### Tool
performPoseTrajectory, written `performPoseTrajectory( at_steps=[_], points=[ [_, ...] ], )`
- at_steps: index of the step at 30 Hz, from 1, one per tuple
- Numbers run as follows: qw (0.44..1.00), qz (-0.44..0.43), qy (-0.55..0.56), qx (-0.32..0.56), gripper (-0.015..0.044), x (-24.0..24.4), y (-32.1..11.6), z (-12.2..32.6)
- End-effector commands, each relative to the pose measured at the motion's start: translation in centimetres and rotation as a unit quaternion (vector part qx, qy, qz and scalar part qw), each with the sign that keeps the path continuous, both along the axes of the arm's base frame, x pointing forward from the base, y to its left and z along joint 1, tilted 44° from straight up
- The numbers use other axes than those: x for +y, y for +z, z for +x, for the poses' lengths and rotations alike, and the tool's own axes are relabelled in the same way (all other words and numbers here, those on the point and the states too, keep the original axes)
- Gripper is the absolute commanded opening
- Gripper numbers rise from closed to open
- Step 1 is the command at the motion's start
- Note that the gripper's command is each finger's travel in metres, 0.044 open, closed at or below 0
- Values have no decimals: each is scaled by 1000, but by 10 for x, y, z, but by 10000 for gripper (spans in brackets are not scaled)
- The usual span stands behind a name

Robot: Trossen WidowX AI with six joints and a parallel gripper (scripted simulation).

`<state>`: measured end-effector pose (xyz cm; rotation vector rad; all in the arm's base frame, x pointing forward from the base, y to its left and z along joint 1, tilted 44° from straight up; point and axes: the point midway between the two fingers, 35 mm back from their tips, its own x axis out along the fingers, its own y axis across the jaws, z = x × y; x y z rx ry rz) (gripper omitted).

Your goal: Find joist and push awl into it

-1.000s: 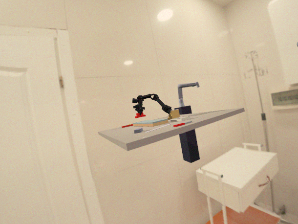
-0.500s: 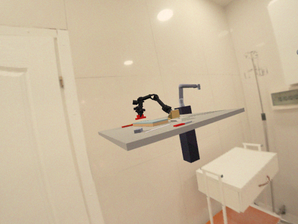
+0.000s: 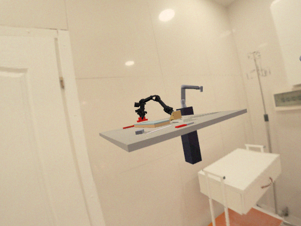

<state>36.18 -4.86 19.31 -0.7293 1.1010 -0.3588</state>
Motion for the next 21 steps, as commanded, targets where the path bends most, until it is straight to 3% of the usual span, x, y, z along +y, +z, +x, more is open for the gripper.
performPoseTrajectory(
  at_steps=[1,11,21],
  points=[
    [1000,1,3,-1,0,-3,-3,0],
    [1000,0,3,-1,0,-11,-12,1],
    [1000,1,3,-1,0,10,-33,-1]
  ],
)
